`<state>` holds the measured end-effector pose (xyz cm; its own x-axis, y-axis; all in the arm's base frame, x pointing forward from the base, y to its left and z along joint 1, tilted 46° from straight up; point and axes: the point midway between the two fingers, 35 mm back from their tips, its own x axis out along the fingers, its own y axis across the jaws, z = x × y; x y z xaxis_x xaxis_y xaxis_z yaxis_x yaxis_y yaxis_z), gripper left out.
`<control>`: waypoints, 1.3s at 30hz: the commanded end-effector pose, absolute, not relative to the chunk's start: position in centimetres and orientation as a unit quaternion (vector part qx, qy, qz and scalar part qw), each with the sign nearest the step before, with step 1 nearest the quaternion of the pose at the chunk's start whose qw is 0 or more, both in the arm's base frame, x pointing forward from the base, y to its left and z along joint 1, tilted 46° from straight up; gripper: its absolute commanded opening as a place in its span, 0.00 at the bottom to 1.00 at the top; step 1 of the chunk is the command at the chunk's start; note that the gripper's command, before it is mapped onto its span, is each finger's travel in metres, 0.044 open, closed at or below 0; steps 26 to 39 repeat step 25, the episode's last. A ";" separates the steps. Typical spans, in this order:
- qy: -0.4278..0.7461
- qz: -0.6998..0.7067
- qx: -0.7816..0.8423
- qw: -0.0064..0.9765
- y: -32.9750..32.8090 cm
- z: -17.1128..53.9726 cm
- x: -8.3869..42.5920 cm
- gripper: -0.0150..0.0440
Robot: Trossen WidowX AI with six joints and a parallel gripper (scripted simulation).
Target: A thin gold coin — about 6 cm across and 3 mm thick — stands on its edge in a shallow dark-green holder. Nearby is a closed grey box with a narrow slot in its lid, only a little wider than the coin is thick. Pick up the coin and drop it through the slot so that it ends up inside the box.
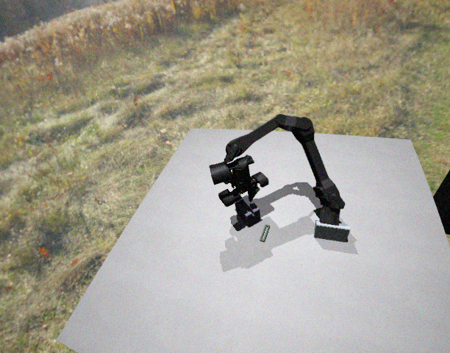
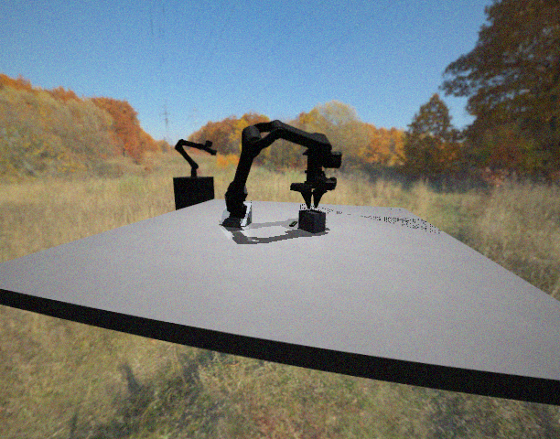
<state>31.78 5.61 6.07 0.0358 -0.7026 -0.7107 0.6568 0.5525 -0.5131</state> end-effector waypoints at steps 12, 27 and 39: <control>0.509 -0.473 -0.023 0.719 8.0 8.5 31.6 1.00; 0.509 -0.474 -0.026 0.718 9.8 10.5 31.2 1.00; 0.509 -0.474 -0.026 0.718 9.8 10.5 31.2 1.00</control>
